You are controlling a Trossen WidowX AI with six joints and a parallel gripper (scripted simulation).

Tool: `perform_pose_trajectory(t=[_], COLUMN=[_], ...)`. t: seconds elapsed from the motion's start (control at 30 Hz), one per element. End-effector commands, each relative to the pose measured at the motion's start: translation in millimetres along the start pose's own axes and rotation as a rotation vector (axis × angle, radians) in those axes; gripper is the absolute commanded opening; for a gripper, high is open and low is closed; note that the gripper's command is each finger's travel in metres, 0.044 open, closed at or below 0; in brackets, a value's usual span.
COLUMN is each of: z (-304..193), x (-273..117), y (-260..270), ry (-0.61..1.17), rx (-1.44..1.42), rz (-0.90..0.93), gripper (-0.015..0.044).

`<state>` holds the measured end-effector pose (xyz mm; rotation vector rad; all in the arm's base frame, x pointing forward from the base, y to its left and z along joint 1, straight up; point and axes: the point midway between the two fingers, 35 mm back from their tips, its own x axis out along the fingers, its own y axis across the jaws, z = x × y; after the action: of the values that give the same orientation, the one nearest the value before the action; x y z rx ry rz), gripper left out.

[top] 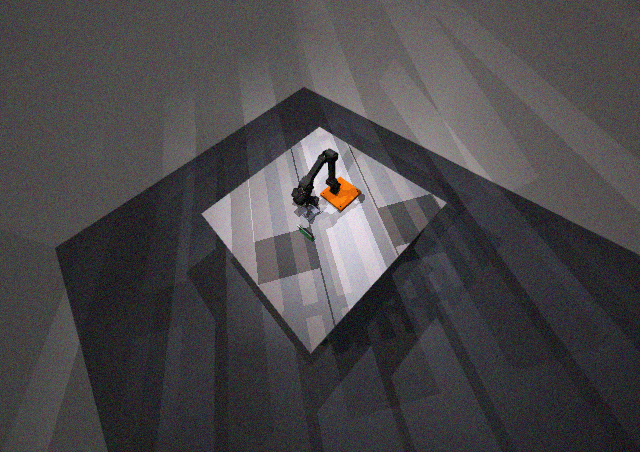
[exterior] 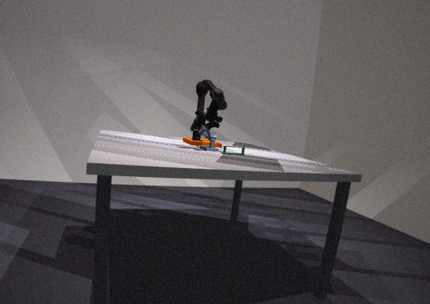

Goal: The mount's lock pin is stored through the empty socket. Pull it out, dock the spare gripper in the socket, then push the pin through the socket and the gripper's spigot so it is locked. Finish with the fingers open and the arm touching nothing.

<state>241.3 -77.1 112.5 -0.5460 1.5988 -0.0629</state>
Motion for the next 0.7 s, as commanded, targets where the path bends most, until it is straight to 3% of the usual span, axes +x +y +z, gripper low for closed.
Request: perform_pose_trajectory(t=[0.0, 0.67], z=[-4, -20], x=[-2, -22], y=[5, 20], ry=[0.039, 0.168], rx=[-0.036, -0.27], rz=[-0.036, -0.239], gripper=[0.0, 0.0])
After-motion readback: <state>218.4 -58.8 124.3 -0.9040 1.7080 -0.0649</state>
